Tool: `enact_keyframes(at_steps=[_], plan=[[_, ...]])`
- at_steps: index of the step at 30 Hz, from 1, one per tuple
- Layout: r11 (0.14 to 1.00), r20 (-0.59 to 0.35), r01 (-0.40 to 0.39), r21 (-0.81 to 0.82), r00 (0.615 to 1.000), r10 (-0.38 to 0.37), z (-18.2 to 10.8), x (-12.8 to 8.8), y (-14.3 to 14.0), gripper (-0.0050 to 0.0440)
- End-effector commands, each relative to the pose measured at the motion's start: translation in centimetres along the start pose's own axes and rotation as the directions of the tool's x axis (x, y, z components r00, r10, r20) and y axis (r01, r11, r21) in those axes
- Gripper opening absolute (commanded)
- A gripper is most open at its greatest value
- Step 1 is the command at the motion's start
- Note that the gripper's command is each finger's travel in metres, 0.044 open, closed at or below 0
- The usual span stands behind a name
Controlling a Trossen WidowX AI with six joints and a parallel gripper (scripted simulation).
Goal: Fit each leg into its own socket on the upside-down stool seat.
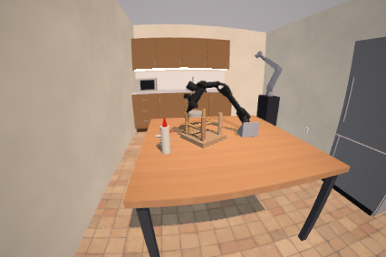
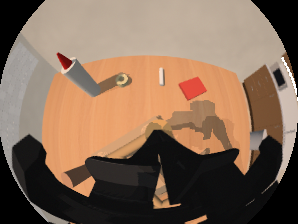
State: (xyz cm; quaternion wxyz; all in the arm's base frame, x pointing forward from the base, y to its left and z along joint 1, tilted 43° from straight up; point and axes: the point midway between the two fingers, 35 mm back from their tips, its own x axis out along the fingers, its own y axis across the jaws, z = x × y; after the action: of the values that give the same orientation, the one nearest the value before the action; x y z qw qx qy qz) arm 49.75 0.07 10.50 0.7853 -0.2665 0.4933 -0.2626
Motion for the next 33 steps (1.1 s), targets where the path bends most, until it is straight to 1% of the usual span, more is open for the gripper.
enact_keyframes(at_steps=[1,24,25,26,28,31,33], plan=[[1.0,-0.016,-0.001,-0.004,1.0,0.001,-0.1,0.1,-0.1,0.0],[1.0,-0.003,0.0,-0.002,1.0,0.0,1.5,-2.6,0.0,0.0],[1.0,-0.011,-0.002,0.003,1.0,0.002,1.0,-2.4,-0.4,0.0],[1.0,-0.027,0.001,0.017,1.0,0.0,0.4,-2.9,-1.0,0.0],[0.998,-0.084,0.017,0.063,0.996,-0.012,-1.8,-4.8,-3.0,0.0],[0.993,-0.1,0.028,0.118,0.995,-0.016,-2.8,-6.0,-4.2,0.0],[0.99,-0.138,0.046,0.13,0.99,-0.028,-4.3,-7.1,-5.4,0.0]])
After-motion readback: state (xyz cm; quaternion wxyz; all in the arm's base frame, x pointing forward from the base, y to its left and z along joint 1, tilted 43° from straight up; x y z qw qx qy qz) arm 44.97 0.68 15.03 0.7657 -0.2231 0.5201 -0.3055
